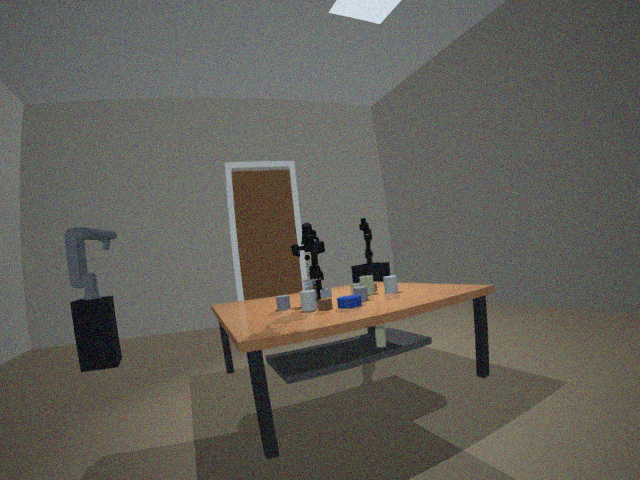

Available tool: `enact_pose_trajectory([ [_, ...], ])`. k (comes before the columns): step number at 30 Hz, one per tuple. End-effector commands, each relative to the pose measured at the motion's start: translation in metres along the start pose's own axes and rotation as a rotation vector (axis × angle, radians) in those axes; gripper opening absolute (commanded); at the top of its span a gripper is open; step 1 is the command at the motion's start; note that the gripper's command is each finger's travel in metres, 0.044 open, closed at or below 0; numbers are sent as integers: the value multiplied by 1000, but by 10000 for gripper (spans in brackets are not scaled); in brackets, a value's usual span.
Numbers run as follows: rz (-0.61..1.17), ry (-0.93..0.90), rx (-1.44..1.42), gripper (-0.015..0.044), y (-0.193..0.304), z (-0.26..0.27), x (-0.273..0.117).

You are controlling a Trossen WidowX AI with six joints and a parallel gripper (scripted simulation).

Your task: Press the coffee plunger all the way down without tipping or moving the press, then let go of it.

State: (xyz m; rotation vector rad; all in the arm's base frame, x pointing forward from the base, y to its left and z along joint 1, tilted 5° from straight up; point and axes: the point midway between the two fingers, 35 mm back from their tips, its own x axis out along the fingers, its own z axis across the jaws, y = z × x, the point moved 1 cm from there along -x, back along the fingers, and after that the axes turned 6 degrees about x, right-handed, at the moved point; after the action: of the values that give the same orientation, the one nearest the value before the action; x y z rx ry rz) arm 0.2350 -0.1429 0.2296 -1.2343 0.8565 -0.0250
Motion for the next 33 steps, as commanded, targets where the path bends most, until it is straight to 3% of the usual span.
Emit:
enact_pose_trajectory([
  [1, 3, 1, -1, 440, 1, 0, 7],
  [7, 2, 1, -1, 440, 2, -1, 14],
  [19, 2, 1, -1, 125, 2, -1, 14],
  [33, 2, 1, -1, 120, 5, -1, 17],
])
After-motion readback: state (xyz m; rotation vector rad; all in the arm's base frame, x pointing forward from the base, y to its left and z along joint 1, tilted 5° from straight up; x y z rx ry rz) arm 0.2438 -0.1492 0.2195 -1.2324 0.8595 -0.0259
